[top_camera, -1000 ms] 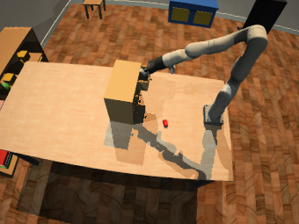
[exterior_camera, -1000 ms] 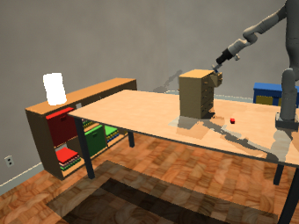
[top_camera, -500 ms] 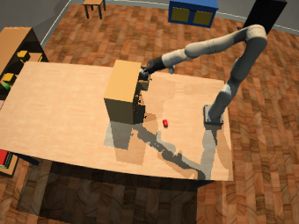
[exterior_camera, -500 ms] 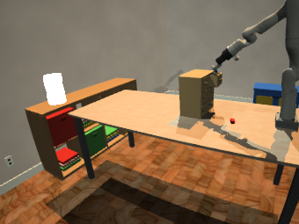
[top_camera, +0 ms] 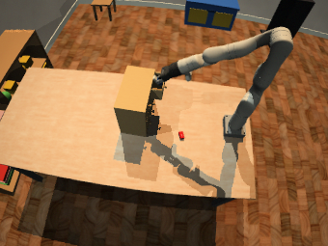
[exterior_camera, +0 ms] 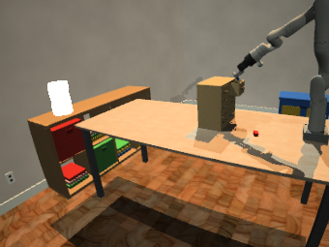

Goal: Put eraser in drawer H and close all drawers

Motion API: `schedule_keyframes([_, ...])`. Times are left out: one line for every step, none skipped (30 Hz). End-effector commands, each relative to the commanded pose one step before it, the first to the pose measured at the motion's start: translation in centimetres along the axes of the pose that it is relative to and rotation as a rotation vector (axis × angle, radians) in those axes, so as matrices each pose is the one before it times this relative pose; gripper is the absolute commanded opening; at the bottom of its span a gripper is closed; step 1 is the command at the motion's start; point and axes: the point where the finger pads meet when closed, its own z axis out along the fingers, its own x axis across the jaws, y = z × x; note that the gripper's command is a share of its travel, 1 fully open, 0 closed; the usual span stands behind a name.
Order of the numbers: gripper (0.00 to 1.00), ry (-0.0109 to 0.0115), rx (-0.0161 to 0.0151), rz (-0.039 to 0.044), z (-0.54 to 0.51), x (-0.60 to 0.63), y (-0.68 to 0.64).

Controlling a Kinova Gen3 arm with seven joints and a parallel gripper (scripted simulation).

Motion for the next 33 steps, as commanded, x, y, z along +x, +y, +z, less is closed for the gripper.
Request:
schedule_keyframes([0.51,-0.00047,-0.00189,-0.00035,-0.029,-0.007,0.094])
schedule_keyframes([0.51,0.00000,0.00000,0.00000,0.000,0.000,0.000])
schedule_keyframes([0.51,0.00000,0.00000,0.00000,0.000,0.000,0.000])
schedule_keyframes([0.51,0.00000,0.00000,0.00000,0.000,0.000,0.000])
schedule_keyframes([0.57,0.00000,0.00000,0.00000,0.000,0.000,0.000])
schedule_keyframes([0.57,0.00000,0.00000,0.00000,0.000,0.000,0.000])
schedule_keyframes([0.63,0.00000,0.00000,0.00000,0.000,0.000,0.000])
schedule_keyframes([0.63,0.00000,0.00000,0.00000,0.000,0.000,0.000])
schedule_keyframes([0.69,0.00000,0.00000,0.00000,0.000,0.000,0.000])
schedule_keyframes([0.69,0.00000,0.00000,0.00000,0.000,0.000,0.000])
schedule_keyframes([0.75,0.00000,0.00000,0.00000,0.000,0.000,0.000])
schedule_keyframes([0.75,0.00000,0.00000,0.00000,0.000,0.000,0.000])
schedule_keyframes([1.00,0.00000,0.00000,0.00000,0.000,0.000,0.000])
schedule_keyframes([1.00,0.00000,0.00000,0.00000,0.000,0.000,0.000])
schedule_keyframes([1.00,0.00000,0.00000,0.00000,0.000,0.000,0.000])
schedule_keyframes([1.00,0.00000,0.00000,0.00000,0.000,0.000,0.000])
schedule_keyframes([1.00,0.00000,0.00000,0.00000,0.000,0.000,0.000])
schedule_keyframes([1.00,0.00000,0.00000,0.00000,0.000,0.000,0.000])
schedule_keyframes([1.00,0.00000,0.00000,0.00000,0.000,0.000,0.000])
schedule_keyframes([1.00,0.00000,0.00000,0.00000,0.000,0.000,0.000])
schedule_keyframes([1.00,0.00000,0.00000,0.00000,0.000,0.000,0.000])
schedule_keyframes([1.00,0.00000,0.00000,0.00000,0.000,0.000,0.000])
schedule_keyframes([1.00,0.00000,0.00000,0.00000,0.000,0.000,0.000])
schedule_keyframes([1.00,0.00000,0.00000,0.00000,0.000,0.000,0.000])
schedule_keyframes([1.00,0.00000,0.00000,0.00000,0.000,0.000,0.000])
schedule_keyframes([1.00,0.00000,0.00000,0.00000,0.000,0.000,0.000])
schedule_keyframes([1.00,0.00000,0.00000,0.00000,-0.002,0.000,-0.002])
schedule_keyframes([1.00,0.00000,0.00000,0.00000,-0.006,0.000,-0.004])
schedule_keyframes([1.00,0.00000,0.00000,0.00000,-0.011,0.000,-0.008])
schedule_keyframes([1.00,0.00000,0.00001,0.00000,-0.017,0.000,-0.012])
schedule_keyframes([1.00,0.00000,0.00001,0.00000,-0.025,0.000,-0.018])
schedule_keyframes([1.00,0.00000,0.00001,0.00001,-0.033,0.000,-0.024])
schedule_keyframes([1.00,0.00000,0.00001,0.00000,-0.042,0.000,-0.030])
